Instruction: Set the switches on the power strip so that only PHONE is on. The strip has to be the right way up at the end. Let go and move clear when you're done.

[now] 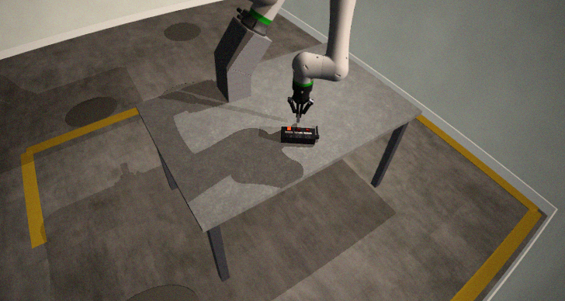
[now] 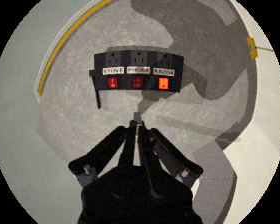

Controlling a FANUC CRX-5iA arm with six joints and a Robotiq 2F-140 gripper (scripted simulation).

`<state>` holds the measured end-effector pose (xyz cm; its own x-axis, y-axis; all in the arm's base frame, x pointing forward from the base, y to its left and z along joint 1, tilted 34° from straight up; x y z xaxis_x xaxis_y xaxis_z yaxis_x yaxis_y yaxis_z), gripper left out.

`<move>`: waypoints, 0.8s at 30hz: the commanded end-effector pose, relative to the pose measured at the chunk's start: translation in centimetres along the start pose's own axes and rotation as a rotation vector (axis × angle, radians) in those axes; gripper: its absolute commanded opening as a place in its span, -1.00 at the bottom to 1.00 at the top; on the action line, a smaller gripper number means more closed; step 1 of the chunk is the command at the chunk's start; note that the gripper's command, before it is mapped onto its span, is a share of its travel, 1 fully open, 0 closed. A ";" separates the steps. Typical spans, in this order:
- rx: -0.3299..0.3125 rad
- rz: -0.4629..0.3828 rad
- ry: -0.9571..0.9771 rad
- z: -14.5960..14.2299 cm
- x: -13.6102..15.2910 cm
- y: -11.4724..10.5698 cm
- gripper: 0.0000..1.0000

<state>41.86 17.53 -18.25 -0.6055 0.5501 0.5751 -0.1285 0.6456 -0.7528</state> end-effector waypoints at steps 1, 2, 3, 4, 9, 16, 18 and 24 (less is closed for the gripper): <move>0.000 0.000 0.000 0.0 0.0 0.0 -1.00; 0.000 0.000 0.000 0.0 0.0 0.0 -1.00; 0.000 0.000 0.000 0.0 0.0 0.0 -1.00; 0.000 0.000 0.000 0.0 0.0 0.0 -1.00; 0.000 0.000 0.000 0.0 0.0 -0.1 -1.00; -0.001 -0.001 -0.001 0.1 1.2 -7.0 -1.00; 0.000 0.000 0.000 0.3 1.5 -8.8 -1.00; 0.000 0.000 0.000 0.4 1.5 -8.9 -1.00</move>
Point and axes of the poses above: the point where the finger pads meet when closed, its own y axis out along the fingers, its own z axis across the jaws, x = y × z, the point moved 6 cm from there along -y, back along the fingers, and after that the axes turned 15 degrees about y, right-handed, at the moved point
